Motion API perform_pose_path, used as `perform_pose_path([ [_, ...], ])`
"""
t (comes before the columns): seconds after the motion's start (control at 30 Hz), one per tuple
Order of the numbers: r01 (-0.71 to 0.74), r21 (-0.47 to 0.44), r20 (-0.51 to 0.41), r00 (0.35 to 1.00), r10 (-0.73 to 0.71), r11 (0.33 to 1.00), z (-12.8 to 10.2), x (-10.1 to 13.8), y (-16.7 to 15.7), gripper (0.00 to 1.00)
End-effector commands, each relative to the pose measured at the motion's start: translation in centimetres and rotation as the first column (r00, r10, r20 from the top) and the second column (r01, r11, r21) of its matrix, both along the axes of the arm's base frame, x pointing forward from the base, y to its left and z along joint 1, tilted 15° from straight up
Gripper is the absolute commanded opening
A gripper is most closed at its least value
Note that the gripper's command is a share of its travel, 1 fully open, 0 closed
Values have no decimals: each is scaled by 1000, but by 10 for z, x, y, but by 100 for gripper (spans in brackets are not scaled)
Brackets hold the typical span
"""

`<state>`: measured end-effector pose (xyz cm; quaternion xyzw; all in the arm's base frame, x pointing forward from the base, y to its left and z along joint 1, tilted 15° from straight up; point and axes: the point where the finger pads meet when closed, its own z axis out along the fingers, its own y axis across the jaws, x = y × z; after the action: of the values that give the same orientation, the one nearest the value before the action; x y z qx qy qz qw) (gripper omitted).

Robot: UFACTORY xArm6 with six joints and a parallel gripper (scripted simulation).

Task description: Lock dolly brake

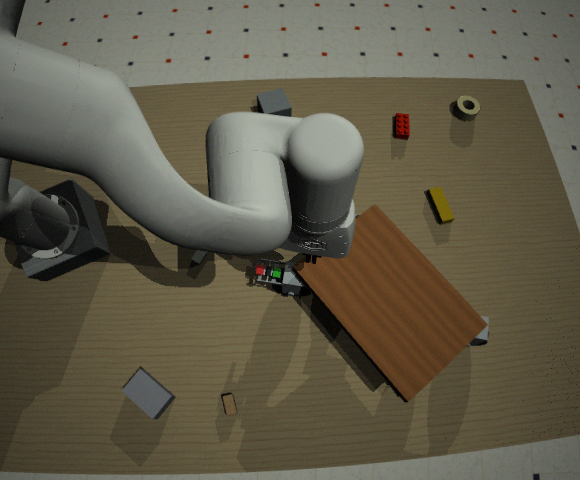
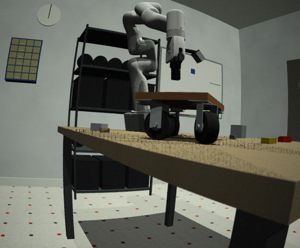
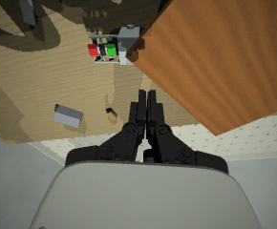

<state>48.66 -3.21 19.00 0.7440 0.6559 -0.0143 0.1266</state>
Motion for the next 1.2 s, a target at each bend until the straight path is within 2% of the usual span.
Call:
perform_pose_path([
  [0.0, -9, -9, -4, 1000, 9, 1000, -7, -40, 6, 0],
  [0.07, -13, -13, -18, 1000, 13, 1000, -15, -64, 8, 0],
  [0.17, -17, -17, -29, 999, 16, 1000, -23, -82, 9, 0],
  [0.47, -17, -18, -31, 999, 17, 1000, -24, -85, 9, 0],
  [0.7, -17, -18, -31, 999, 17, 1000, -62, -80, 1, 0],
  [1.17, -17, -18, -31, 999, 17, 1000, -62, -80, 1, 0],
])
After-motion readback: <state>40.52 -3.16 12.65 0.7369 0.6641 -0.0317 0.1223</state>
